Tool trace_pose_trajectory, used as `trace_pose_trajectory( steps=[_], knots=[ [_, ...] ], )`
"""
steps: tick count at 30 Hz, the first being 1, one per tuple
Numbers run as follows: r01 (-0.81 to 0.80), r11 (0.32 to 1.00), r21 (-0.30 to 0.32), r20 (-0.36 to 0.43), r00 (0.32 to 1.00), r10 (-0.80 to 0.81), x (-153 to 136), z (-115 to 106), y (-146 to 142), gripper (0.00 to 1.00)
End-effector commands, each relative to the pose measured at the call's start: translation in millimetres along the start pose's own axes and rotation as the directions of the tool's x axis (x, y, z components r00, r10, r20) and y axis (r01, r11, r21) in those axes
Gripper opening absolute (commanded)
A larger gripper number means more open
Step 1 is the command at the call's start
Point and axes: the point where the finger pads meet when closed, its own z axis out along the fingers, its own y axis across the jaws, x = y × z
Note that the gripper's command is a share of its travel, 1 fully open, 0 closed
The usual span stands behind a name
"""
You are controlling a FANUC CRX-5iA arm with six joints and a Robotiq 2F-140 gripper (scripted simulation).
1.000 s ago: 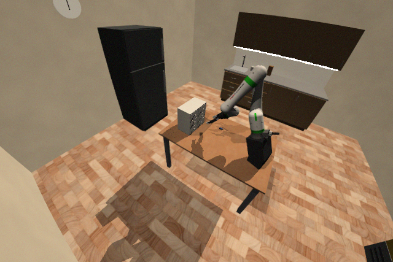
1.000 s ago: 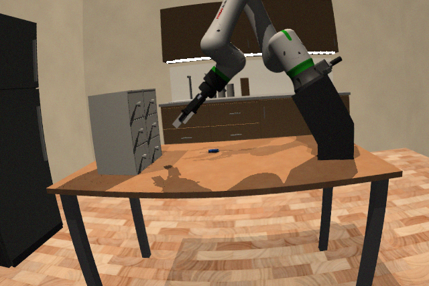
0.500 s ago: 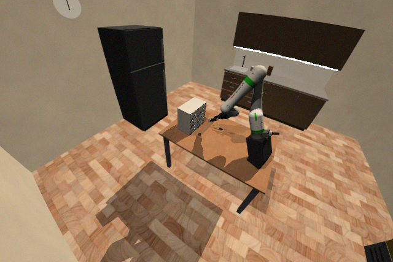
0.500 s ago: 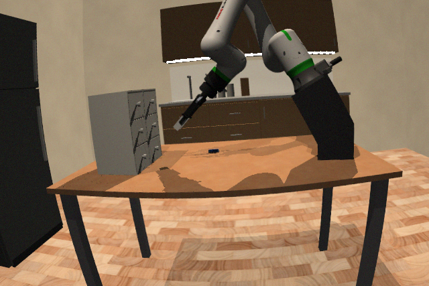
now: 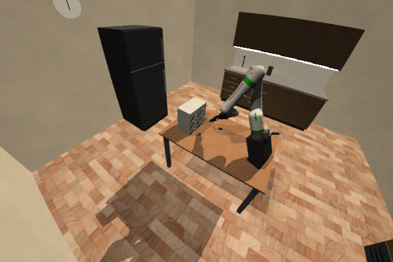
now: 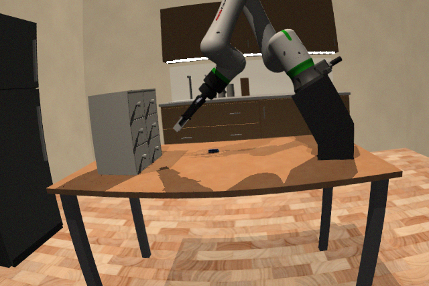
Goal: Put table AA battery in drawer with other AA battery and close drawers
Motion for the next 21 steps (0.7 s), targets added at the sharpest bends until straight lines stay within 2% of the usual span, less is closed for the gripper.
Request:
trace_pose_trajectory(
  steps=[1, 5, 18, 21],
  knots=[
    [-0.001, 1.0, 0.0, -0.002, 1.0, 0.001, 0, 7, 0, 0.2],
    [-0.001, 1.0, 0.0, -0.002, 1.0, 0.001, -1, 14, 0, 0.2],
    [-0.001, 1.0, 0.0, -0.002, 1.0, 0.001, -10, 81, 0, 0.2],
    [-0.001, 1.0, 0.0, -0.002, 1.0, 0.001, -11, 85, 0, 0.2]
  ],
)
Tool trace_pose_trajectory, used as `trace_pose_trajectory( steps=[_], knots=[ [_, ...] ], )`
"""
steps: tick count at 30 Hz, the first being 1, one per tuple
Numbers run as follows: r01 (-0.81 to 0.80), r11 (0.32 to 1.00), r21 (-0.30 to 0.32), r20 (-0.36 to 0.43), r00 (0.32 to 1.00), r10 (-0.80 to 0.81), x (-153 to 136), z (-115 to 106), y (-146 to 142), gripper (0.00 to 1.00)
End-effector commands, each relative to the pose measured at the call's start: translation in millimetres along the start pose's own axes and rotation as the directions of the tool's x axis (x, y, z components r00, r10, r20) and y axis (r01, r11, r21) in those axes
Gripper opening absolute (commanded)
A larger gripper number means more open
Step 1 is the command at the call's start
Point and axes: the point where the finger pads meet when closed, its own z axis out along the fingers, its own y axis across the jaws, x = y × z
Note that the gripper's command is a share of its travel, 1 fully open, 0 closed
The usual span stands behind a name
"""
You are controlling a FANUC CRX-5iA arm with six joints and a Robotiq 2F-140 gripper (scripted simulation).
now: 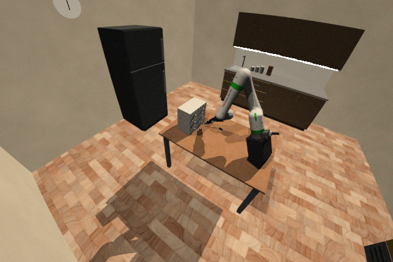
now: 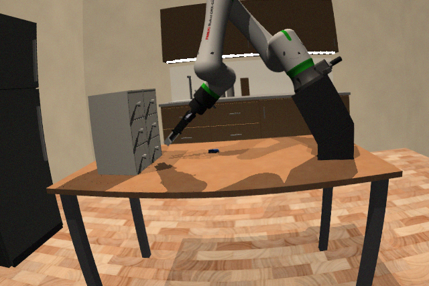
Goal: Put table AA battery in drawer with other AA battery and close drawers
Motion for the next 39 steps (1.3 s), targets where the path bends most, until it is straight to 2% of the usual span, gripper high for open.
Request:
trace_pose_trajectory(
  steps=[1, 8, 39],
  knots=[
    [0.001, 1.0, 0.0, 0.003, 1.0, -0.001, -4, 12, 0, 0.2],
    [0.001, 1.0, 0.0, 0.003, 1.0, -0.001, -6, 25, 0, 0.2],
    [0.001, 1.0, 0.0, 0.003, 1.0, -0.001, -4, 27, 0, 0.2]
  ],
)
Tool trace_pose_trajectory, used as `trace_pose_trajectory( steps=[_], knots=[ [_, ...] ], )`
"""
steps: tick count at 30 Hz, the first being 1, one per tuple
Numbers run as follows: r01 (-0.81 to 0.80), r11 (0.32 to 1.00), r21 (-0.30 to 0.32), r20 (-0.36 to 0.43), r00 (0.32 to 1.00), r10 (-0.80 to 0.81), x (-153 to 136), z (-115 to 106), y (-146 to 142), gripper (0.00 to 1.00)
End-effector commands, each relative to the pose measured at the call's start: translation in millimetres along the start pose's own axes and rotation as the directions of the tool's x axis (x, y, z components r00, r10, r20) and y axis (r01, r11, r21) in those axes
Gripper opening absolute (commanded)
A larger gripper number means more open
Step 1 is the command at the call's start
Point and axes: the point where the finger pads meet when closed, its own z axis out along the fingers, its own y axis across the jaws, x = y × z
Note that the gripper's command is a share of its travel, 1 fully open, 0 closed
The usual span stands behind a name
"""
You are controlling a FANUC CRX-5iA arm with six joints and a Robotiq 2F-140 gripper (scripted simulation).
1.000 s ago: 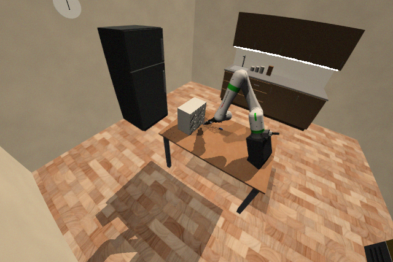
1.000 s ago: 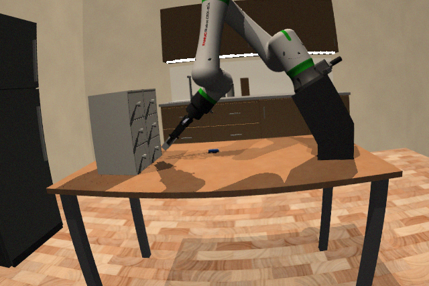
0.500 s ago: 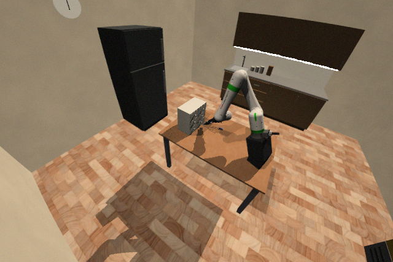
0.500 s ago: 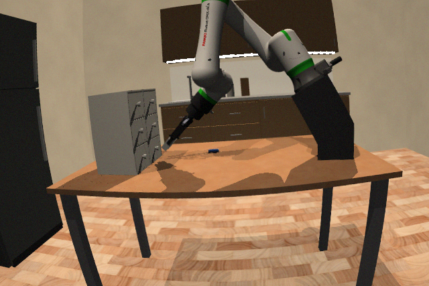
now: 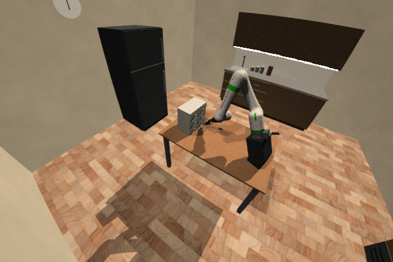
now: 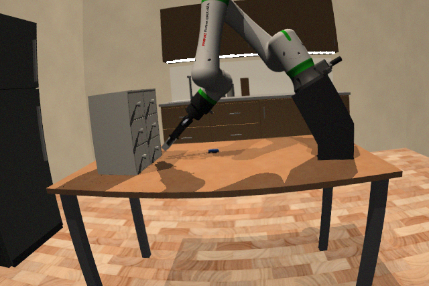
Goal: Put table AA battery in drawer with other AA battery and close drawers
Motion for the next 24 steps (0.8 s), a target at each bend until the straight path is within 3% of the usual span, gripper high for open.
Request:
trace_pose_trajectory(
  steps=[1, 24],
  knots=[
    [0.0, 1.0, 0.0, 0.0, 1.0, 0.0, 1, 1, 0, 0.2],
    [0.0, 1.0, 0.0, 0.0, 1.0, 0.0, 23, 23, 0, 0.2]
  ],
)
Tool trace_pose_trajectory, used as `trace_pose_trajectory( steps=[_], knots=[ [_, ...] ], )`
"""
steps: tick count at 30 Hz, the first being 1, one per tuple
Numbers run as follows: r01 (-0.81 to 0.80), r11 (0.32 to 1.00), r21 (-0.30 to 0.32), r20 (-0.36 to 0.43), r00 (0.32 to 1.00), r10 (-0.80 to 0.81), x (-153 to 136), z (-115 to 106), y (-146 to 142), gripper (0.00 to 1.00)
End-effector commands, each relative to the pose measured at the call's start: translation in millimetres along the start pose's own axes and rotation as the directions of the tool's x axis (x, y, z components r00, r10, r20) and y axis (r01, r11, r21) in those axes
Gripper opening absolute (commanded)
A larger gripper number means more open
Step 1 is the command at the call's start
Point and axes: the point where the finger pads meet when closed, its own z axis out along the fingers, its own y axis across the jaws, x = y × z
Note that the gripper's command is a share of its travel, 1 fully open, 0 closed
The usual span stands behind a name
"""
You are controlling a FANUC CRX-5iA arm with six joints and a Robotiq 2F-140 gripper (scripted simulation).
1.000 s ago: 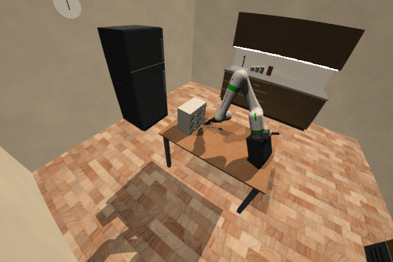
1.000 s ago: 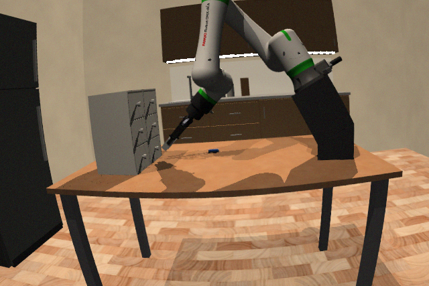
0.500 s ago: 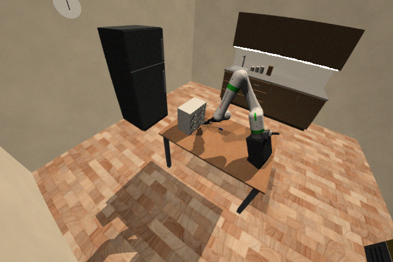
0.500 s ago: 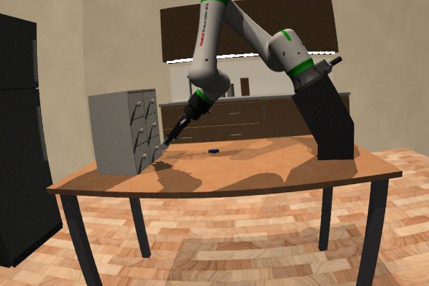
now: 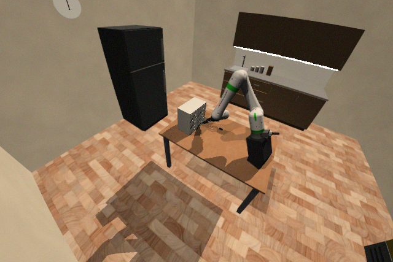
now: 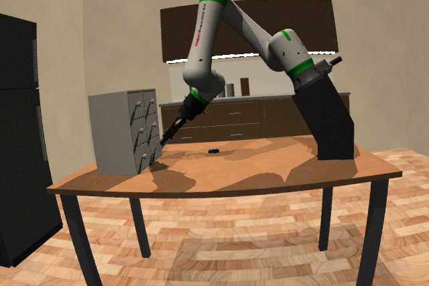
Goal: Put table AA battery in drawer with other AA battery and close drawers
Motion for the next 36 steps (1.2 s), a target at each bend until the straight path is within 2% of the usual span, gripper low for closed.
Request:
trace_pose_trajectory(
  steps=[1, 29, 30, 36],
  knots=[
    [0.0, 1.0, 0.0, 0.0, 1.0, 0.0, 1.6, 1.6, 0.1, 0.2],
    [0.0, 1.0, 0.0, 0.0, 1.0, 0.0, 2.5, 2.4, 0.1, 0.2],
    [0.0, 1.0, 0.0, 0.0, 1.0, 0.0, 2.5, 2.4, 0.1, 0.08],
    [0.0, 1.0, 0.0, 0.0, 1.0, 0.0, 2.5, 2.4, 0.1, 0.08]
  ],
)
